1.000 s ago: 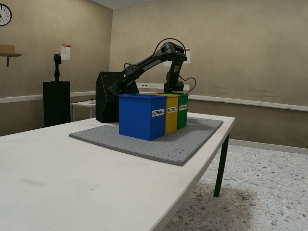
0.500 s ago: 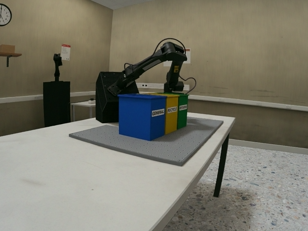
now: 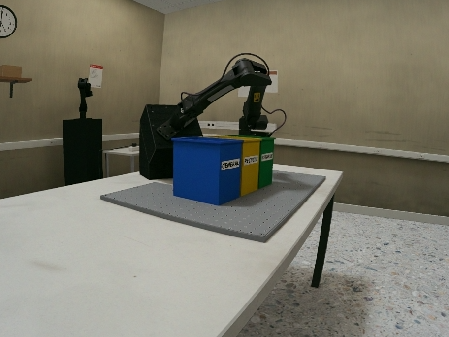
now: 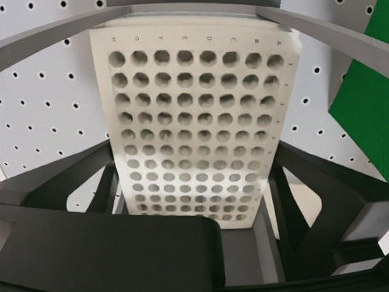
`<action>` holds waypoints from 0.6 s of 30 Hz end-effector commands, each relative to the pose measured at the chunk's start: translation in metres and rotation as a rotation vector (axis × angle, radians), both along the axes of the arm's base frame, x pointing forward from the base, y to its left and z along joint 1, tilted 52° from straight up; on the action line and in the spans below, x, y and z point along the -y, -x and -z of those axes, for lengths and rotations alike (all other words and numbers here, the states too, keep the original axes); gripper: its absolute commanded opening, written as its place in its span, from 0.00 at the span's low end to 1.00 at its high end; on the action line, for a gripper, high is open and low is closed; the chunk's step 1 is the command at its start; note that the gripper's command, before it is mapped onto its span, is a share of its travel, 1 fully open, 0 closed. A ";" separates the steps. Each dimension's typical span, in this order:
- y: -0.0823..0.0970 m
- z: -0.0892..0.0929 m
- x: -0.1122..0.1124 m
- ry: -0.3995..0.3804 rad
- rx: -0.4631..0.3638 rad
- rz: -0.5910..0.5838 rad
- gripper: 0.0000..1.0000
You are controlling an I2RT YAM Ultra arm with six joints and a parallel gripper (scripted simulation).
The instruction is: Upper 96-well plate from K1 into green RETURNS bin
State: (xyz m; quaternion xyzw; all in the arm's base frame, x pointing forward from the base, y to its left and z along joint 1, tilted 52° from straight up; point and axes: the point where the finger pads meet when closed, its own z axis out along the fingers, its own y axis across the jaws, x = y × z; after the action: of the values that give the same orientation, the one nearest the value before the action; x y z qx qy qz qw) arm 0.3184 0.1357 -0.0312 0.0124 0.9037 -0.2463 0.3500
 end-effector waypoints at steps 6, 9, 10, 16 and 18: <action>0.004 -0.026 -0.021 -0.021 0.048 -0.014 0.00; 0.007 -0.029 -0.023 -0.021 0.047 -0.015 0.00; 0.009 -0.030 -0.024 -0.021 0.047 -0.015 0.00; 0.015 -0.036 -0.029 -0.022 0.047 -0.015 0.00; 0.016 -0.037 -0.029 -0.022 0.047 -0.015 0.00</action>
State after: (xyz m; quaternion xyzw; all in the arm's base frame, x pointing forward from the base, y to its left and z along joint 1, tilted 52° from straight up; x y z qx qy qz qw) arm 0.3018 0.1476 -0.0150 0.0120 0.9036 -0.2476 0.3495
